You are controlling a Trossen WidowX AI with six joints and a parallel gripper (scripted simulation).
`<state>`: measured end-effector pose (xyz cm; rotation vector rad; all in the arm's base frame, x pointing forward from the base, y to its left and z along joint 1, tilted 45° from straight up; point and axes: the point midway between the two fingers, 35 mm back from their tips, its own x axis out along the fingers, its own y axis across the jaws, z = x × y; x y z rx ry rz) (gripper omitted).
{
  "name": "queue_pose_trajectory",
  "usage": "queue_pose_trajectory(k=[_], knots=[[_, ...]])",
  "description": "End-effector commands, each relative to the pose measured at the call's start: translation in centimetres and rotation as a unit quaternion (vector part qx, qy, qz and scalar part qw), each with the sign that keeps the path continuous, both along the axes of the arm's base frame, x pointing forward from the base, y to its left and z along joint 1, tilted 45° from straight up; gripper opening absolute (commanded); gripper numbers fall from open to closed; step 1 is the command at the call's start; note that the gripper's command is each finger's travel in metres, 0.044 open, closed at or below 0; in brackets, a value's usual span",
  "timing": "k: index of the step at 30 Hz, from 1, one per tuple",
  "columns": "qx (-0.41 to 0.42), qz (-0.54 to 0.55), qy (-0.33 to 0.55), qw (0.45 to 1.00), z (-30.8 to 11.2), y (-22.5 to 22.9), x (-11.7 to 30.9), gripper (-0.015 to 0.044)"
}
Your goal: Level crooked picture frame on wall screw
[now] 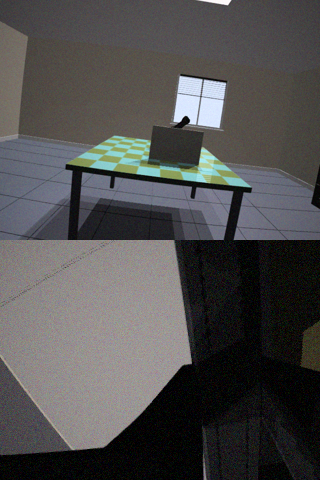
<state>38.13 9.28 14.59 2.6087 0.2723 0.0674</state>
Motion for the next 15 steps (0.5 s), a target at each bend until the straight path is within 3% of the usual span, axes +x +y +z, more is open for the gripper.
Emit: queue_pose_trajectory(k=[1, 15], knots=[[0.002, -0.005, -0.002, 1.0, 0.12, -0.21, 0.09, 0.0], [0.002, -0.005, -0.002, 1.0, -0.03, -0.01, 0.06, 0.0]])
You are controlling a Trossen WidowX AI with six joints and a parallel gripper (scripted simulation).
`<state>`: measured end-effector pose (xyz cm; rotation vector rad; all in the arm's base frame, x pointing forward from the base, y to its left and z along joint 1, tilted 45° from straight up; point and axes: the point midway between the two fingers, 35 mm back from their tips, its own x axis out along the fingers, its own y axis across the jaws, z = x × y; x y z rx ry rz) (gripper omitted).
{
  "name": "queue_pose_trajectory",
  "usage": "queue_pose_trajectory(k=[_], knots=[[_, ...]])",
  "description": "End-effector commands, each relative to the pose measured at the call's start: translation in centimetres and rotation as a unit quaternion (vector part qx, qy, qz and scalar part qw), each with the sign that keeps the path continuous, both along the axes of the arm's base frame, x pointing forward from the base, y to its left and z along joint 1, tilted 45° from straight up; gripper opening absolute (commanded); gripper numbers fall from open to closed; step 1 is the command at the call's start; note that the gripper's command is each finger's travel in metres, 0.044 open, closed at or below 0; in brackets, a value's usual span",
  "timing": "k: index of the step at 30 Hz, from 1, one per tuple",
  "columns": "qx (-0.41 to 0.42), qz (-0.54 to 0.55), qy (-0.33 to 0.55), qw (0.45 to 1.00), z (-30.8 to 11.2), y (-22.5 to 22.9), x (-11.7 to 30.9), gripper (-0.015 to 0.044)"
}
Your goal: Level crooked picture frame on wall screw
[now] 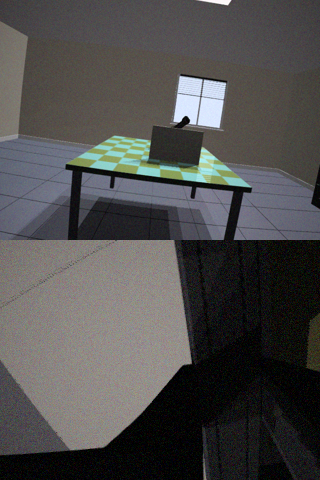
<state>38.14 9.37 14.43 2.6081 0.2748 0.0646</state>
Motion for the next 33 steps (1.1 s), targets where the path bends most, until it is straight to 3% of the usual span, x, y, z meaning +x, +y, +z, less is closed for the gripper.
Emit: queue_pose_trajectory(k=[1, 33], knots=[[0.003, -0.005, -0.003, 1.0, 0.11, -0.07, 0.04, 0.0], [-0.002, -0.002, -0.002, 1.0, -0.19, 0.38, -0.04, 0.0]])
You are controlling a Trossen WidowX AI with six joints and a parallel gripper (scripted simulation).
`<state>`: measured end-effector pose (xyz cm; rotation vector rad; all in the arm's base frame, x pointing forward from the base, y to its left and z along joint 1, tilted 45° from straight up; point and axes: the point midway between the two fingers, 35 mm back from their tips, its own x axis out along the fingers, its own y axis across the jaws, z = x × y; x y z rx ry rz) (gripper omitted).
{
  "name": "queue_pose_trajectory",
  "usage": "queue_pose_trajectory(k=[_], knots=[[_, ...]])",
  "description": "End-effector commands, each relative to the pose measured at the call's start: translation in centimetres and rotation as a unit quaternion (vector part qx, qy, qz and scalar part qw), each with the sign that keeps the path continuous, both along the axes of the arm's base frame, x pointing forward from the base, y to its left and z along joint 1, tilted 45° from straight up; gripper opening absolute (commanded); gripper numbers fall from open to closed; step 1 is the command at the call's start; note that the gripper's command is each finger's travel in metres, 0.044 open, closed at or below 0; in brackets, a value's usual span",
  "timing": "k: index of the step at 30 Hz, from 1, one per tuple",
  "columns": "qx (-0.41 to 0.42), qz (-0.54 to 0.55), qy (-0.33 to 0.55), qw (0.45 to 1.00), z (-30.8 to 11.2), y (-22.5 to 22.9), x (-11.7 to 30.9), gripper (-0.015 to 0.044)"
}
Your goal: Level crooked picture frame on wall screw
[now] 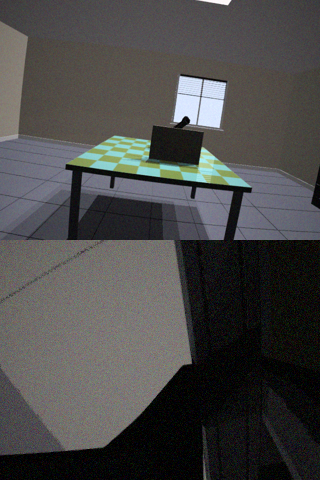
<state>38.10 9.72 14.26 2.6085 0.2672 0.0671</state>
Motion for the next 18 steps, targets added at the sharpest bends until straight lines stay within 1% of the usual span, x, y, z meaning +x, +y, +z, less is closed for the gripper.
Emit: queue_pose_trajectory(k=[1, 5, 18], knots=[[-0.002, 0.0, -0.001, 1.0, -0.01, 0.03, -0.01, 0.0], [-0.036, 0.0, -0.007, 0.999, 0.01, 0.02, 0.0, 0.0], [-0.069, 0.0, -0.014, 0.998, 0.1, -0.08, 0.01, 0.0]])
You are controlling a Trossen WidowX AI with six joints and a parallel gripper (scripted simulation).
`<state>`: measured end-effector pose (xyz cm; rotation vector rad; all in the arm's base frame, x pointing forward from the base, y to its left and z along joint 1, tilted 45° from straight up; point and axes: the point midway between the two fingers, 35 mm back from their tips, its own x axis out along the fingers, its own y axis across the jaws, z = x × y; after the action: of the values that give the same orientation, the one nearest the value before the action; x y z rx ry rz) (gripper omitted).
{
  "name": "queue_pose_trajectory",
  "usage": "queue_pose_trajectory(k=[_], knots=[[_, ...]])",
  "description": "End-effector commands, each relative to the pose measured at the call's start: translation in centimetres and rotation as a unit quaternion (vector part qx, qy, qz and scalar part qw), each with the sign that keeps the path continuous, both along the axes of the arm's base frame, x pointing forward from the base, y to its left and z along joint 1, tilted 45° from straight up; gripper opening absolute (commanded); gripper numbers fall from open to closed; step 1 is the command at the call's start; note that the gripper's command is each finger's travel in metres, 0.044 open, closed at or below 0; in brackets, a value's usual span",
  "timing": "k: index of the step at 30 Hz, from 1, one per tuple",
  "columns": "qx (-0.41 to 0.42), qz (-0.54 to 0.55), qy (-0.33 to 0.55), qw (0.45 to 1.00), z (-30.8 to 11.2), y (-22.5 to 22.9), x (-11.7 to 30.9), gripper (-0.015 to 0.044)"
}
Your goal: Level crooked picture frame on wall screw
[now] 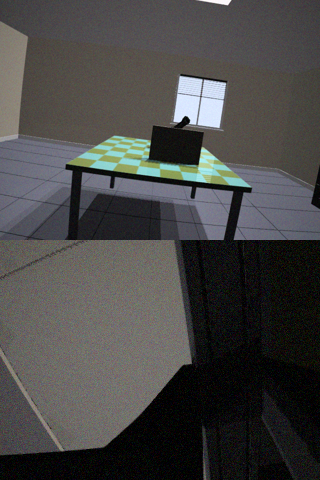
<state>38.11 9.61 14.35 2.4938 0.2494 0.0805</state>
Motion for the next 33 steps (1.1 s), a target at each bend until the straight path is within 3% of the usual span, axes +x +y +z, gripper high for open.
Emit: queue_pose_trajectory(k=[1, 29, 33], knots=[[-0.015, 0.002, -0.002, 1.0, 0.01, 0.03, 0.0, 0.0], [-0.083, 0.002, -0.015, 0.996, 0.18, -0.1, 0.0, 0.0], [-0.074, 0.0, -0.015, 0.997, 0.19, -0.14, 0.0, 0.0105]])
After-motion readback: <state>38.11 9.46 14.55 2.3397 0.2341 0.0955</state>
